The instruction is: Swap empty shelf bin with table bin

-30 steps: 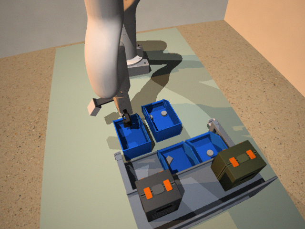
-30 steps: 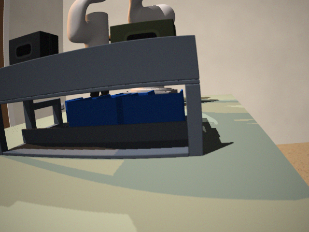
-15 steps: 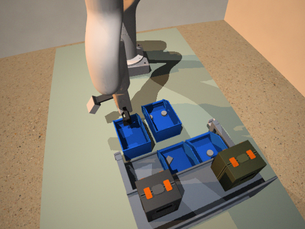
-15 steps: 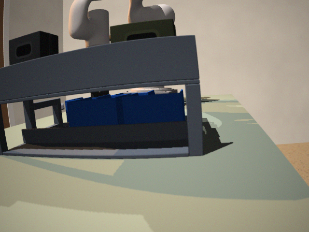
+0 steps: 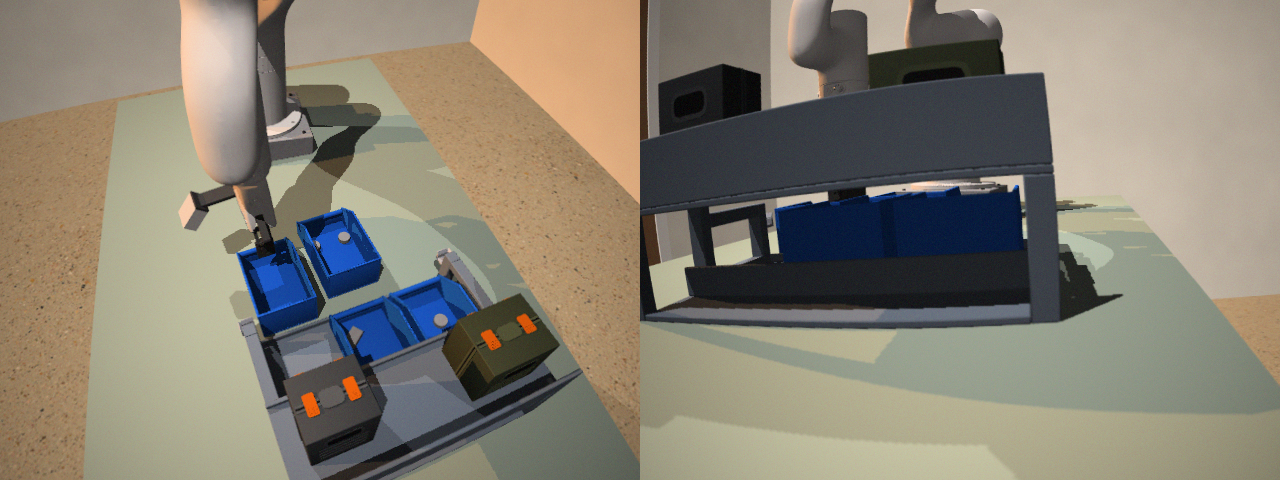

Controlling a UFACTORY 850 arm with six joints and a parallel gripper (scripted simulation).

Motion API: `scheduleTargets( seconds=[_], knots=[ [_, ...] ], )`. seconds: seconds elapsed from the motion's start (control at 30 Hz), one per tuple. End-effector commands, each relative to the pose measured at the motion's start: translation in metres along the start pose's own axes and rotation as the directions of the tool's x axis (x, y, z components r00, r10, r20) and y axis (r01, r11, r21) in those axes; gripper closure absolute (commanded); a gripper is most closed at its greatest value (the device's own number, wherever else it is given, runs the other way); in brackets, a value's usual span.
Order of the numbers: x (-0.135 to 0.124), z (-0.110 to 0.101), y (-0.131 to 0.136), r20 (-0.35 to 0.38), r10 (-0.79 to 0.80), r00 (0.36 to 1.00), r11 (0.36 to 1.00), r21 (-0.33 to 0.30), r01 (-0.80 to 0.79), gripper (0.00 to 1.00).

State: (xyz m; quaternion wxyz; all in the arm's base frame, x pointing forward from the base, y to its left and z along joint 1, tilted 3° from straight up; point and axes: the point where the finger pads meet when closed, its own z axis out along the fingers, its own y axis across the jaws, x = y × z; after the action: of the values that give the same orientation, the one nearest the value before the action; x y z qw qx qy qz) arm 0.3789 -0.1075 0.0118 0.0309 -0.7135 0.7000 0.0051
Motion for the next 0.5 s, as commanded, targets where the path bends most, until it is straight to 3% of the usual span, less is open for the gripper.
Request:
scheduleTargets(
  seconds=[0.0,0.47],
  knots=[
    [0.0,-0.011,-0.001,0.01,0.001,1.0,1.0,-0.029,0.0,0.05],
    [0.001,-0.039,-0.002,0.01,0.001,1.0,1.0,-0.029,0.0,0.05]
  ],
)
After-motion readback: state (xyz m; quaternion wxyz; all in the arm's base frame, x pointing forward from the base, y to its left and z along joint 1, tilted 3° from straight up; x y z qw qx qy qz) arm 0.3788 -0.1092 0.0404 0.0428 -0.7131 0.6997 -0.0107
